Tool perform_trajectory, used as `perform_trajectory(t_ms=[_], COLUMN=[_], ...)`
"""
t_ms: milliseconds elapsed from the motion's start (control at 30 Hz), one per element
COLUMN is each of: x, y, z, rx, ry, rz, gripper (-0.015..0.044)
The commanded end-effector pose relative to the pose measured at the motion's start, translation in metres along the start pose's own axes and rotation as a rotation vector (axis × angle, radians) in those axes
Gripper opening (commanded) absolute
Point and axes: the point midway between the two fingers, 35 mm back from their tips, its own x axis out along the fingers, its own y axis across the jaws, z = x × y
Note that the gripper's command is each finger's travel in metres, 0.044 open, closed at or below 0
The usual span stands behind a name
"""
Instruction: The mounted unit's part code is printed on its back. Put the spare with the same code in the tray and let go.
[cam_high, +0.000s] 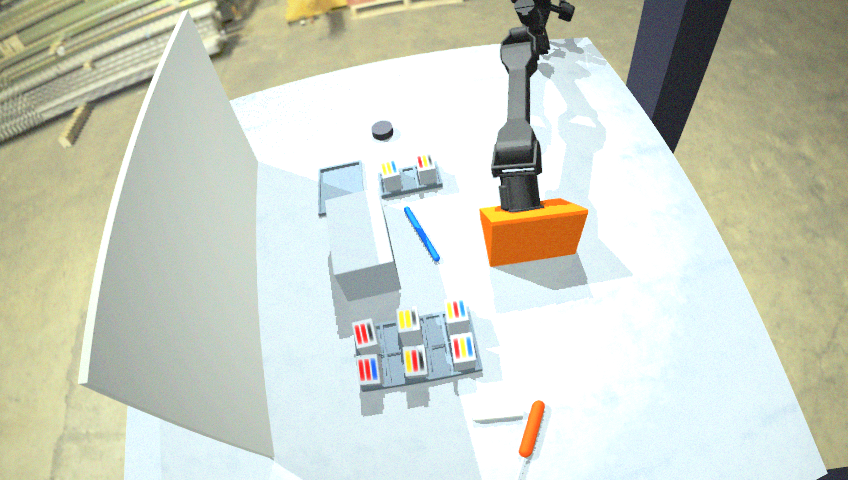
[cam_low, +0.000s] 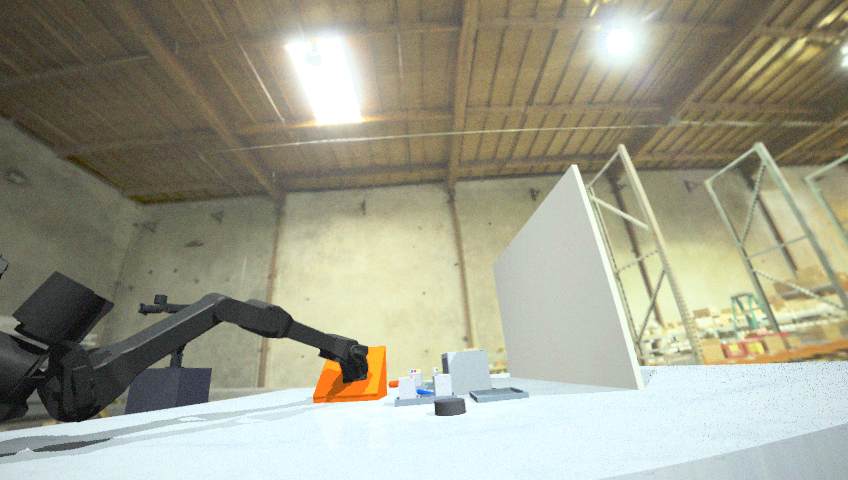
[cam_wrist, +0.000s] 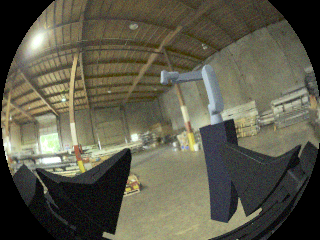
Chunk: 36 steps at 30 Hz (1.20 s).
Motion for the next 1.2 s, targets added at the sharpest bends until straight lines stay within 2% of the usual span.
perform_trajectory(t_ms=[0,33,433,767,1167], x=[0.0,0.0,0.0,-0.034,-0.097], y=[0.0,0.0,0.019,0.098,0.203], z=[0.0,0.0,0.009,-0.039,-0.073], rx=[0.0,0.0,0.022,0.083,0.141], ry=[0.0,0.0,0.026,0.253,0.542], rz=[0.0,0.0,-0.026,-0.005,0.074], gripper=[0.0426,0.044,0.044,0.044,0.044])
